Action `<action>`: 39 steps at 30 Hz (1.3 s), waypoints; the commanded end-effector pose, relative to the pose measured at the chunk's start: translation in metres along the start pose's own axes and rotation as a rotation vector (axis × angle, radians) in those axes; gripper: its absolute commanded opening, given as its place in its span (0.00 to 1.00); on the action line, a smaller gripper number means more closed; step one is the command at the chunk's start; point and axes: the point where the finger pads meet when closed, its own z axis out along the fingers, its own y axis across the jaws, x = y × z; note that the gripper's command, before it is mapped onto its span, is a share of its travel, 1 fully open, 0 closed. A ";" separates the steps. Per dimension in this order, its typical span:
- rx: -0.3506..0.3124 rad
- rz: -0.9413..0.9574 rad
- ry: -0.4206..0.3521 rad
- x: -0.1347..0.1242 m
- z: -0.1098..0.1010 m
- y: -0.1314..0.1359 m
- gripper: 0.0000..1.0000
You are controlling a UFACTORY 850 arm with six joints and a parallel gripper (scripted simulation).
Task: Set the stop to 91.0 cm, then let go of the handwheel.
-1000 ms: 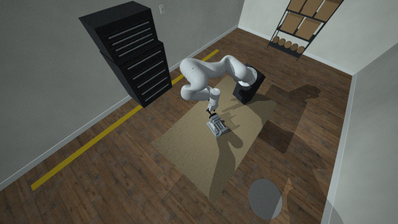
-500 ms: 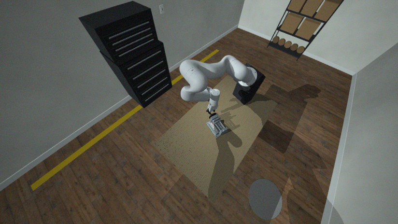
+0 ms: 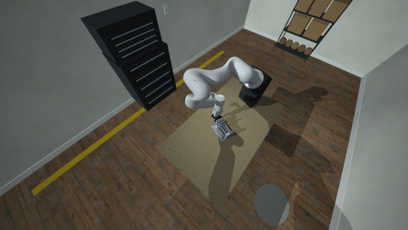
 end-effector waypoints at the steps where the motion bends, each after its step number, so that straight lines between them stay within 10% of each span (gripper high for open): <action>1: 0.000 0.000 0.000 0.000 0.010 0.000 0.57; 22: 0.000 0.000 0.000 0.000 0.021 0.000 0.57; 23: 0.000 0.000 0.000 0.000 0.021 0.000 0.06; 39: 0.000 0.000 0.000 0.000 0.021 0.000 0.06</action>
